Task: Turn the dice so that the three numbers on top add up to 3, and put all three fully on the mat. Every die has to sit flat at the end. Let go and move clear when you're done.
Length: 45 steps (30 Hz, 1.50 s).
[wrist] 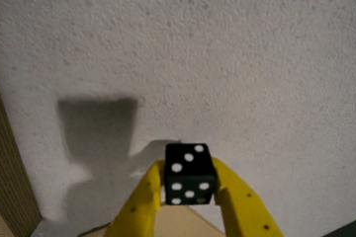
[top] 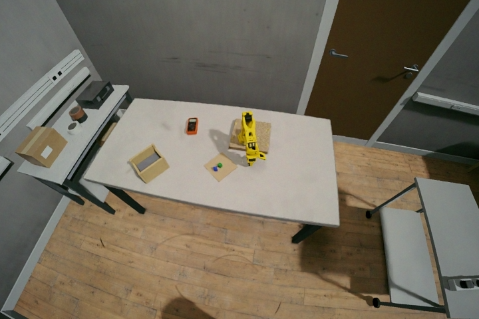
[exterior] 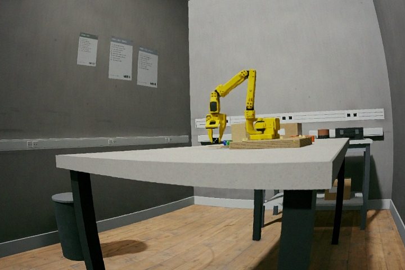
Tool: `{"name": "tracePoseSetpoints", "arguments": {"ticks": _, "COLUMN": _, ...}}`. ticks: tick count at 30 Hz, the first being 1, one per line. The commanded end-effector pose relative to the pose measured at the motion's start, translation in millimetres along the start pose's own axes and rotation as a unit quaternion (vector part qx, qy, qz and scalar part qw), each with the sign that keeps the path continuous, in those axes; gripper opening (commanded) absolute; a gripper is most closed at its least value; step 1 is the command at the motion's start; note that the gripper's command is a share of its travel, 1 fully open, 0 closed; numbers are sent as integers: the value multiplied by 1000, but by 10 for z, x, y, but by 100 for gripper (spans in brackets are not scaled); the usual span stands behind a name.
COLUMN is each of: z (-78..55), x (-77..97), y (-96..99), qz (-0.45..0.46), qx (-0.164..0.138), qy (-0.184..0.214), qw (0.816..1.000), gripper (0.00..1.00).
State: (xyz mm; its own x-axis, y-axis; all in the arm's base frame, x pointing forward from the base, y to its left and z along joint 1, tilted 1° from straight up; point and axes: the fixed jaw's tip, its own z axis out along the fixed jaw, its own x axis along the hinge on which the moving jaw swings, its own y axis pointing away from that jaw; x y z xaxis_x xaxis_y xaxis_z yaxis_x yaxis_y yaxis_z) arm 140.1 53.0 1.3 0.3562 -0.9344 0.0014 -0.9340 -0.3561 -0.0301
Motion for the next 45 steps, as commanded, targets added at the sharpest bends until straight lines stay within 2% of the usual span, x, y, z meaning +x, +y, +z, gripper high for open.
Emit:
{"name": "tracePoseSetpoints", "arguments": {"ticks": 1, "z": 47, "x": 6, "y": 28, "qz": -2, "qx": -7, "qy": -1, "qw": 1000, "gripper": 0}}
{"name": "tracePoseSetpoints", "arguments": {"ticks": 45, "z": 176, "x": 5, "y": 31, "qz": -2, "qx": -7, "qy": -1, "qw": 1000, "gripper": 0}}
